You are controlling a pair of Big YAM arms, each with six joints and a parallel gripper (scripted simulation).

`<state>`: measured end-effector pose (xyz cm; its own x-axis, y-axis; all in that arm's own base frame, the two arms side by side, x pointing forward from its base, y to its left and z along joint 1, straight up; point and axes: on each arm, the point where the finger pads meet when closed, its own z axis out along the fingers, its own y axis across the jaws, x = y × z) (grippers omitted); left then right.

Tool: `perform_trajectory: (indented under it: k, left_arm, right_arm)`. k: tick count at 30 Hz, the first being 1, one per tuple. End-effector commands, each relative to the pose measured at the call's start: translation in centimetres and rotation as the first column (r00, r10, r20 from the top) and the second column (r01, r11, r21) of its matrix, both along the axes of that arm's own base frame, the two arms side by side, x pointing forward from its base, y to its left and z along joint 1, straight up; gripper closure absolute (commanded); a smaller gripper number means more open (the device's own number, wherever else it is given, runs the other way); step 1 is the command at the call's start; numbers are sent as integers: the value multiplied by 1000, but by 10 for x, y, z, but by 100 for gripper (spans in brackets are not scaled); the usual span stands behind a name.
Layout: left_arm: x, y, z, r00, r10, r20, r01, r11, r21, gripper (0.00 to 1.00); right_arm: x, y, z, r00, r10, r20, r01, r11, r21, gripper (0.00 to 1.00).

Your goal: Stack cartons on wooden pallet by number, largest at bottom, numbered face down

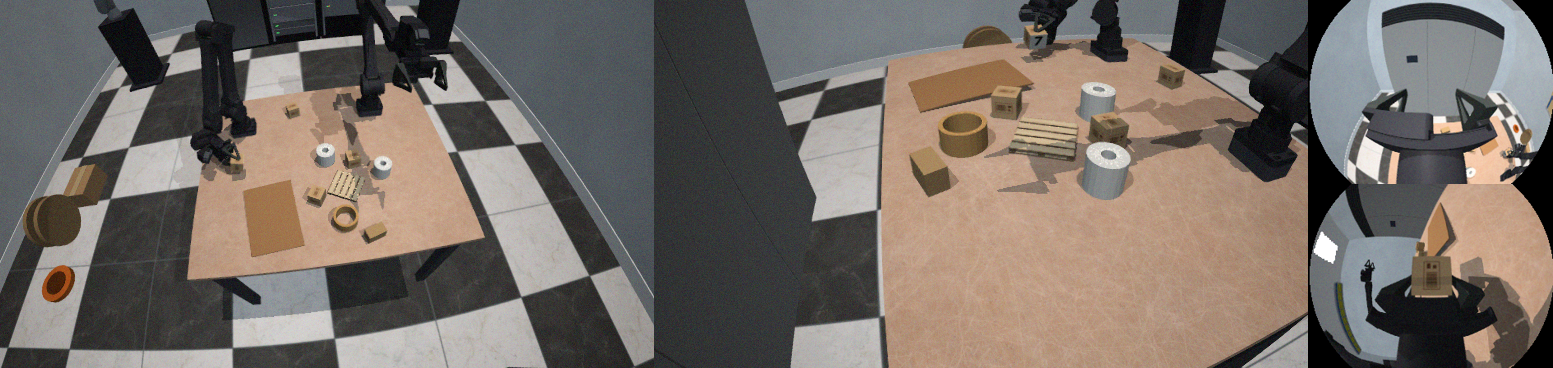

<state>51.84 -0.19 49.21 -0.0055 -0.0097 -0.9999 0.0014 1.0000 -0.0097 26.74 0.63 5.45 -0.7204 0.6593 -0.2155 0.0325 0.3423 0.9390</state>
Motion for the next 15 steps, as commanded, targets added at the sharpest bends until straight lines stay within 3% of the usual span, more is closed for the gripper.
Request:
perform_trajectory:
  k: [1, 14, 15]
  left_arm:
    - [4, 7, -5, 1000, 10, 4, -10, 1000, 10, 0]
    - [0, 1, 6, 1000, 1, 16, -2, 1000, 10, 0]
    - [0, 1, 6, 1000, 1, 16, -2, 1000, 10, 0]
  right_arm:
    - [18, -23, 5, 995, 54, 81, -49, 997, -67, 50]
    - [21, -30, 0, 998, 46, 33, -44, 997, -61, 50]
    - [13, -21, -3, 999, 49, 21, -48, 997, -54, 50]
